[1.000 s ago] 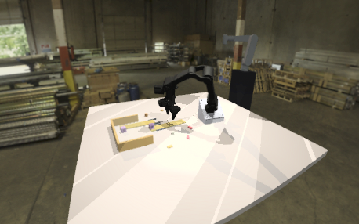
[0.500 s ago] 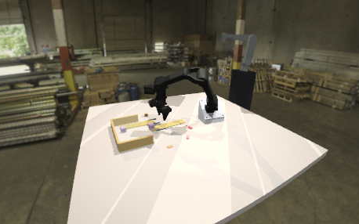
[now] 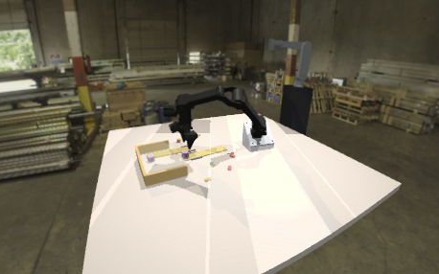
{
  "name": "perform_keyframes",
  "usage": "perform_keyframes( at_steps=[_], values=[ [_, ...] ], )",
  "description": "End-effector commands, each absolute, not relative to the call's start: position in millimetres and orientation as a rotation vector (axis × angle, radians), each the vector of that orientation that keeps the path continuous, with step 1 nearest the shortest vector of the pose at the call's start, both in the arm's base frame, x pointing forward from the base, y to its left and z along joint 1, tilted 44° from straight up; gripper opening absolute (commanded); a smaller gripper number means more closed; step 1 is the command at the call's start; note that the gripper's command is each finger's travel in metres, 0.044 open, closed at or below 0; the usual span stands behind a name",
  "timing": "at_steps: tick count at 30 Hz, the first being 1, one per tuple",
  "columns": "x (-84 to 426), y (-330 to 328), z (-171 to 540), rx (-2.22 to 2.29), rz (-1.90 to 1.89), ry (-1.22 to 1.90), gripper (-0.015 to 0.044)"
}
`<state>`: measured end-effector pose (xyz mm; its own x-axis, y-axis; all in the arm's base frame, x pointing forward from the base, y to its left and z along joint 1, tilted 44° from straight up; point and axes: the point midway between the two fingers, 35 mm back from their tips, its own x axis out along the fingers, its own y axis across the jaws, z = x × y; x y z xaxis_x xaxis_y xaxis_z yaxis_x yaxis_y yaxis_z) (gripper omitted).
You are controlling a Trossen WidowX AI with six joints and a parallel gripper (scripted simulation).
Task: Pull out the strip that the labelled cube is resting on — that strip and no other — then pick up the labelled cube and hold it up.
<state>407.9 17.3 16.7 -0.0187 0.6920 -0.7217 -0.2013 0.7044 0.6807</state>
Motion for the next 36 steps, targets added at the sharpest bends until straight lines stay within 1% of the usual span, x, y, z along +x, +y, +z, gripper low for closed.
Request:
perform_keyframes(
  at_steps=[1,8,9,36],
  values=[
    [418,23,19,0.444,0.75,1.427,0.044],
    [419,29,13,0.444,0.75,1.427,0.0256],
    [419,30,11,0.444,0.75,1.427,0.025],
    [417,61,-20,0.445,0.752,1.426,0.025]
  ],
)
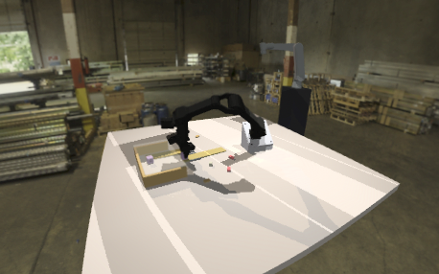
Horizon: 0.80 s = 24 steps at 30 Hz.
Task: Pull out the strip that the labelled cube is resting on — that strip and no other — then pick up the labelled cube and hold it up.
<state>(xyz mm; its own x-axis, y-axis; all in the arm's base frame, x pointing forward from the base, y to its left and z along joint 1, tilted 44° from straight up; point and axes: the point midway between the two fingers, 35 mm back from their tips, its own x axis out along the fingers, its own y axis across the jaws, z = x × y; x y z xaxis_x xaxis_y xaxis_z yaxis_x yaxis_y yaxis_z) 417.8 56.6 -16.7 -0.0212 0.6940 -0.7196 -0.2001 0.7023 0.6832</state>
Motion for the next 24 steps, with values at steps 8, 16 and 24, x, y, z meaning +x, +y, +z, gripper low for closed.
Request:
perform_keyframes(
  at_steps=[8,16,24],
  values=[
    [417,59,-19,0.44,0.751,1.426,0.0138],
    [417,59,-19,0.441,0.747,1.426,0.0026],
    [391,40,-6,0.444,0.736,1.429,0.0]
  ],
)
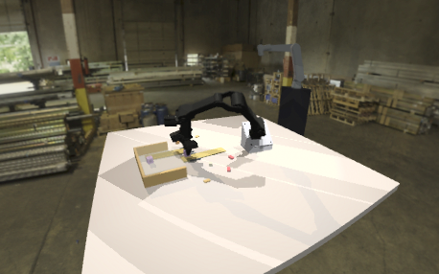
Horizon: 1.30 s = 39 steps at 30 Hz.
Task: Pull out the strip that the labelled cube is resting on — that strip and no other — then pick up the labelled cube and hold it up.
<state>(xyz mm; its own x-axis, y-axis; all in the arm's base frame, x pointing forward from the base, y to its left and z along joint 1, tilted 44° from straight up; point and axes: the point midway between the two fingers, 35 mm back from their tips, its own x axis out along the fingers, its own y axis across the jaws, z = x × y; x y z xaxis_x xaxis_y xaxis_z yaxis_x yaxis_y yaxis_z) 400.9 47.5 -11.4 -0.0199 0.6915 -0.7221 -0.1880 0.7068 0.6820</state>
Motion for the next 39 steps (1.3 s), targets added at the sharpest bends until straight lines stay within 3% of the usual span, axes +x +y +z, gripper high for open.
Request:
perform_keyframes(
  at_steps=[1,26,39],
  values=[
    [387,38,-4,0.444,0.738,1.429,0.0],
    [304,21,6,0.446,0.749,1.432,0.0],
    [303,-4,31,0.445,0.748,1.433,0.0]
  ],
)
